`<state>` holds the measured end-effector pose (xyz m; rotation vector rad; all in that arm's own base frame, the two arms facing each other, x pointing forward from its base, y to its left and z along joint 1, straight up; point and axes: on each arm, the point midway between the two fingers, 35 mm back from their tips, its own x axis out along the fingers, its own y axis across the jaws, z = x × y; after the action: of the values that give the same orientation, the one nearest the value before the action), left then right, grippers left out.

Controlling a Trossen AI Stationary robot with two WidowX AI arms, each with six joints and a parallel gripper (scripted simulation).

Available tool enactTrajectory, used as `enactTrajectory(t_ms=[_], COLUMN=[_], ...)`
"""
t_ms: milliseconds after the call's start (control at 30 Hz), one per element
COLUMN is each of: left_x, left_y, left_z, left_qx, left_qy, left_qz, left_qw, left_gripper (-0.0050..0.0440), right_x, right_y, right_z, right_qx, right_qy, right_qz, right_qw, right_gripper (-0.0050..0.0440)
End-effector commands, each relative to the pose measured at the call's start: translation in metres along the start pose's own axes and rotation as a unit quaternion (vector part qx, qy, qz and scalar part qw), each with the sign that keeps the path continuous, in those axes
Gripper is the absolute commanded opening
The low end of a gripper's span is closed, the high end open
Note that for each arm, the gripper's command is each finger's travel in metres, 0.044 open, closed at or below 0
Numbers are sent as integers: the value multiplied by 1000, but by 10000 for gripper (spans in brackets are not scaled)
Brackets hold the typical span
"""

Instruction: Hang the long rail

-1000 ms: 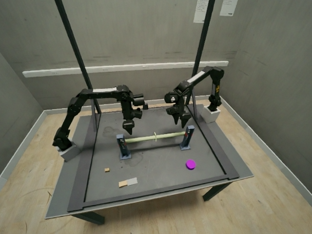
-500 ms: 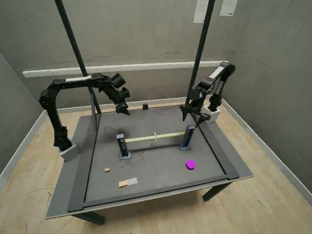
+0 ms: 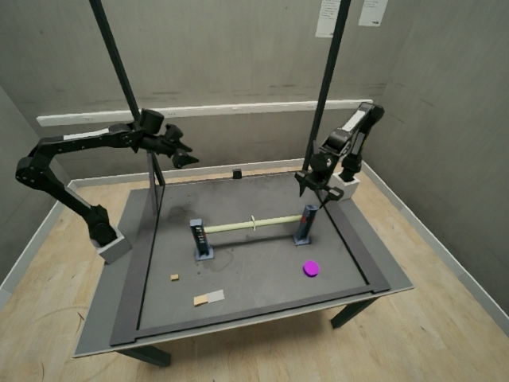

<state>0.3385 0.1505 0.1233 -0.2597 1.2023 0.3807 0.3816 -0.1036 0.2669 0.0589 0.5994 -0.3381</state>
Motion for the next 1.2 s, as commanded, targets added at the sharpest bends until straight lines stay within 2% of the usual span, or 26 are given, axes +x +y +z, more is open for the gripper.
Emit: enactTrajectory(t_ms=[0, 200, 400, 467, 567, 900, 1067, 1167], left_x=[-10, -9, -9, -9, -8, -8, -16, -29], left_y=[-1, -1, -1, -1, -1, -1, -4, -14], left_z=[7, 6, 6, 6, 4, 4, 6, 13], left_qx=[-5, -6, -6, -6, -5, -5, 3, 17], left_qy=[-16, -14, -14, -14, -11, -11, -29, -73], left_qz=[-3, -2, -2, -2, -1, -1, 5, 4], left_qw=[1000, 1000, 1000, 1000, 1000, 1000, 1000, 997], left_gripper=[440, 440, 440, 440, 440, 440, 440, 440], right_x=[-23, -59, -97, -97, -111, -116, -118, -118], right_y=[20, 48, 67, 67, 72, 74, 73, 73], right_z=[4, 0, -2, -2, -2, -3, -1, -1], right_qx=[-11, -22, -26, -26, -26, -26, -23, -23], right_qy=[-73, -171, -272, -272, -310, -322, -325, -325], right_qz=[36, 95, 145, 145, 161, 167, 167, 167], right_qw=[997, 980, 951, 951, 937, 931, 931, 931], right_gripper=[420, 420, 420, 420, 420, 420, 420, 420])
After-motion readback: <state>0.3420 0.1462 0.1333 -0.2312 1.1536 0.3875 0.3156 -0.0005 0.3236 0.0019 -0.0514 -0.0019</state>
